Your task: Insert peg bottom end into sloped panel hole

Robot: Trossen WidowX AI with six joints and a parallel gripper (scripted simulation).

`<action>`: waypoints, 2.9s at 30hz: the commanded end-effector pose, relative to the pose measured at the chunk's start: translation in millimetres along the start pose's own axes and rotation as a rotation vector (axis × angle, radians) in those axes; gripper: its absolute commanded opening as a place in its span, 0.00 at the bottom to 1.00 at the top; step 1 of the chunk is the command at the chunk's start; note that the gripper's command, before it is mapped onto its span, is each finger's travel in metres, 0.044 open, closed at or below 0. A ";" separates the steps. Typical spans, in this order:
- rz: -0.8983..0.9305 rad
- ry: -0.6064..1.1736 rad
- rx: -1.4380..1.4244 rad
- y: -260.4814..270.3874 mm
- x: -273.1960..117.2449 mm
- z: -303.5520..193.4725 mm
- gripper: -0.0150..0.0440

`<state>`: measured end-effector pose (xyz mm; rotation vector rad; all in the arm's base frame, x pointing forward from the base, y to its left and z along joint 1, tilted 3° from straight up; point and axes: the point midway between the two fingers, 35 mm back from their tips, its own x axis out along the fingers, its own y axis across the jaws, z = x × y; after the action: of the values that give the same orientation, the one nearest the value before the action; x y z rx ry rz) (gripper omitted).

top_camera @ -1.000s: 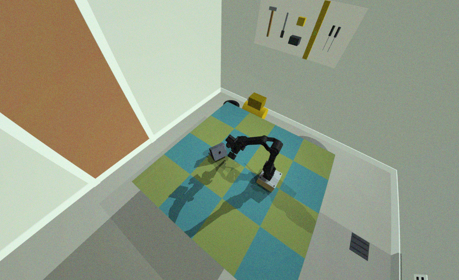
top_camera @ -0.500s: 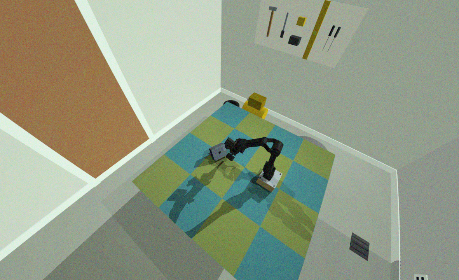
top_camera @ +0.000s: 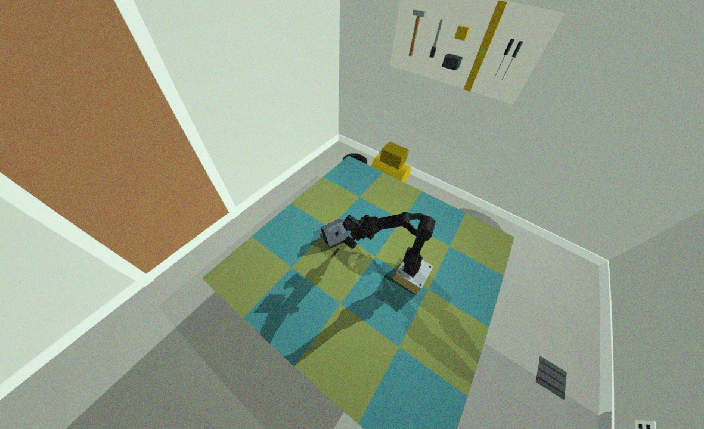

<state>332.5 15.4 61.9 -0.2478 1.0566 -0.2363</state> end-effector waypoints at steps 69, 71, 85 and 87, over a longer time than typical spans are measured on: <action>0.052 -0.382 0.383 66.2 -47.5 1.1 0.25; 0.053 -0.383 0.384 66.4 -47.0 1.5 0.25; 0.067 -0.404 0.414 70.4 -35.2 10.3 0.25; 0.069 -0.407 0.418 70.9 -33.3 11.6 0.25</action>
<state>329.9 93.8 77.7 0.1191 0.5879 -0.3230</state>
